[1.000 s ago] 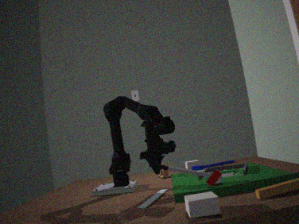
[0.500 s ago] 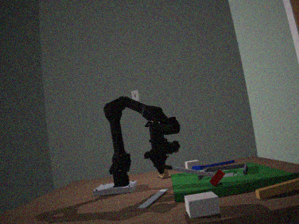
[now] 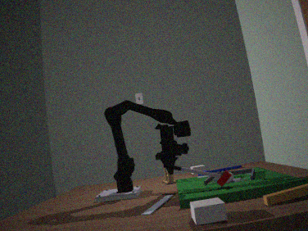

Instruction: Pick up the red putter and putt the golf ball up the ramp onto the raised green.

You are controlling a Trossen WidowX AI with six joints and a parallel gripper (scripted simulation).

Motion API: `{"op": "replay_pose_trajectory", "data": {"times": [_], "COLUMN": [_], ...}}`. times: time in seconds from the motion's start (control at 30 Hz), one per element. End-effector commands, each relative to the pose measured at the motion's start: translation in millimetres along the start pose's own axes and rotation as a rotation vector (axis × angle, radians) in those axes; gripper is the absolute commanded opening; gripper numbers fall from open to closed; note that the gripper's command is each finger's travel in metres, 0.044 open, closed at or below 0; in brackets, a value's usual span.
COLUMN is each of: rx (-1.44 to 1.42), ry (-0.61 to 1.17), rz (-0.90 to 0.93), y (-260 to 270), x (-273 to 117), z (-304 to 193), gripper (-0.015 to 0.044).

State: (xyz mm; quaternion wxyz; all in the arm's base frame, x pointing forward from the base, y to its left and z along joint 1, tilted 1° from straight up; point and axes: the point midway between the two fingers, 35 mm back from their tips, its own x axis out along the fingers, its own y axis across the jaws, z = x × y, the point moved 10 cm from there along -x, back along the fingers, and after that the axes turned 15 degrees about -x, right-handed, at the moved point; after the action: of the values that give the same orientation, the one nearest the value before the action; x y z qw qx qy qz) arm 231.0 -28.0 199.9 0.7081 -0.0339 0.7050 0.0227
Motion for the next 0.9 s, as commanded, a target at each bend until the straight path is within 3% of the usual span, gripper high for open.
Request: {"op": "replay_pose_trajectory", "data": {"times": [0.0,0.27,0.87], "rx": [0.003,0.003,-0.001], "ry": [-0.022,-0.022,-0.009], "rz": [-0.005,-0.005,-0.002], "y": [0,1,0], "x": [-18,-53,-44], "z": [1,-2,0], "gripper": [0.0000,0.0000,0.0000]}}
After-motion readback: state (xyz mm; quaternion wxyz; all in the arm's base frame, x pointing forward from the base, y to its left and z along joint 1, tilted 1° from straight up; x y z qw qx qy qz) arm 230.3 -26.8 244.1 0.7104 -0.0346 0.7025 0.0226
